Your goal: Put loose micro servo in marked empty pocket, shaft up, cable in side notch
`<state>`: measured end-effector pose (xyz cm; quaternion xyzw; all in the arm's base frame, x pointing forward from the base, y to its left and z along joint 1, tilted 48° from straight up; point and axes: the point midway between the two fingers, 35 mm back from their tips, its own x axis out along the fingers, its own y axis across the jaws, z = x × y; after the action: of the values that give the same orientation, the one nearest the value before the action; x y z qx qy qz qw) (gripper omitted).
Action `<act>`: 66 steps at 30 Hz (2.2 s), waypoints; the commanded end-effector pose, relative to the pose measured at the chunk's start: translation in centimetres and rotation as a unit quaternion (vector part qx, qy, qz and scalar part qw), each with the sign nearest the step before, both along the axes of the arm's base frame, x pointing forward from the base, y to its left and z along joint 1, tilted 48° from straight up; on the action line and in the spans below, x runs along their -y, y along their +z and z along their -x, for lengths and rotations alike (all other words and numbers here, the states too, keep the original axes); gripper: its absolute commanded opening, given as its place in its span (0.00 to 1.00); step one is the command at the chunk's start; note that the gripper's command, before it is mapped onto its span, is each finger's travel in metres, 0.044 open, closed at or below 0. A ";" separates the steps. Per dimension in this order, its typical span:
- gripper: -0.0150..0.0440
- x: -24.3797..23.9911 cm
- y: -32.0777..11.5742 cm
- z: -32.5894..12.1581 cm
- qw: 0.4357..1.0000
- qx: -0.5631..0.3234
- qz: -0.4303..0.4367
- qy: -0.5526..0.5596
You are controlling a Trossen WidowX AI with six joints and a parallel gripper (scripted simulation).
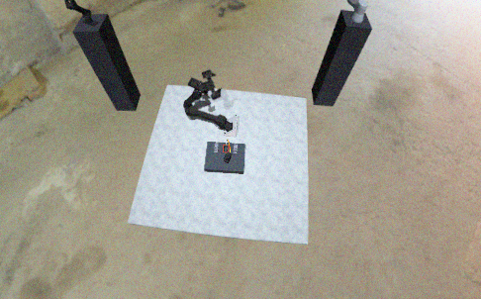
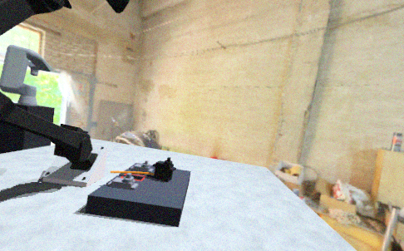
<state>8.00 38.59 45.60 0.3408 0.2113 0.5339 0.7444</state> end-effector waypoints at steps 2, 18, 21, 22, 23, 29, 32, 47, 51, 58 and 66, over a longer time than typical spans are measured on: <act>0.84 0.0 -0.3 -0.3 1.000 0.001 0.006 -0.004; 0.25 0.8 -10.2 -8.3 0.977 -0.016 0.176 -0.121; 0.25 1.6 -12.6 -10.0 0.965 -0.023 0.217 -0.148; 0.25 1.9 -13.3 -10.6 0.960 -0.025 0.231 -0.157; 0.25 2.2 -14.1 -11.2 0.955 -0.028 0.244 -0.165; 0.25 4.7 -18.5 -14.2 0.920 -0.047 0.325 -0.214; 0.25 6.3 -20.7 -15.5 0.899 -0.058 0.365 -0.236; 0.25 16.1 -29.7 -19.6 0.763 -0.123 0.549 -0.319; 0.25 19.1 -31.5 -19.9 0.720 -0.140 0.595 -0.330; 0.25 24.3 -34.2 -19.8 0.637 -0.177 0.668 -0.342; 0.25 30.1 -36.3 -18.5 0.537 -0.222 0.741 -0.337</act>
<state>27.24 10.99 10.36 -0.1445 0.5336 -0.1620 0.8174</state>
